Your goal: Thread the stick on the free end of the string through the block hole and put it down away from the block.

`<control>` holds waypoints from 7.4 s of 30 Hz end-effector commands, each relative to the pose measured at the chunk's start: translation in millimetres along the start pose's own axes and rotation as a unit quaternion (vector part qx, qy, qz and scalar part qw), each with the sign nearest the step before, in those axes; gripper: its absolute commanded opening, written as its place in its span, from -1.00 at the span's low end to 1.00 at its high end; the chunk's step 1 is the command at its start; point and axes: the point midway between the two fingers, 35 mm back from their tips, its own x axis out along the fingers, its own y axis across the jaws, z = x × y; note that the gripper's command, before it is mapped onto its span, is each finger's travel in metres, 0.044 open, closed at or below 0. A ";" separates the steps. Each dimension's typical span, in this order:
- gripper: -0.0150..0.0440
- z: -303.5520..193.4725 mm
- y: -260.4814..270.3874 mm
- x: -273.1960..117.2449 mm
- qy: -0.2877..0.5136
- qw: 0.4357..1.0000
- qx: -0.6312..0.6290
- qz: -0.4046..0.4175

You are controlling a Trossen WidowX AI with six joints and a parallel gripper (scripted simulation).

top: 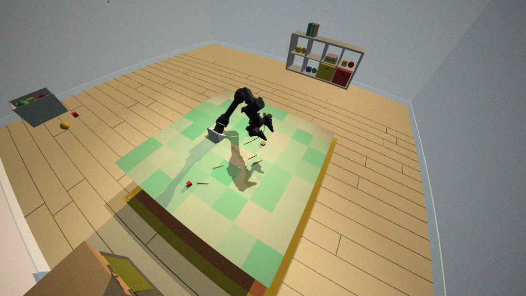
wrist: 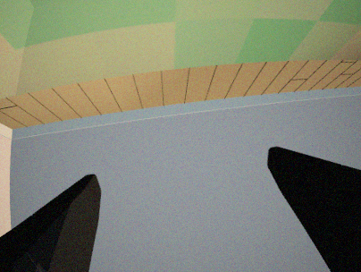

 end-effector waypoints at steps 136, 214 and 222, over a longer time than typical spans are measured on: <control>0.23 326.1 -267.7 -38.1 0.397 -0.833 -0.351 -0.157; 1.00 309.0 -222.3 -15.0 0.112 -0.237 -0.873 -0.412; 1.00 304.7 -207.7 -9.9 0.009 -0.021 -0.904 -0.426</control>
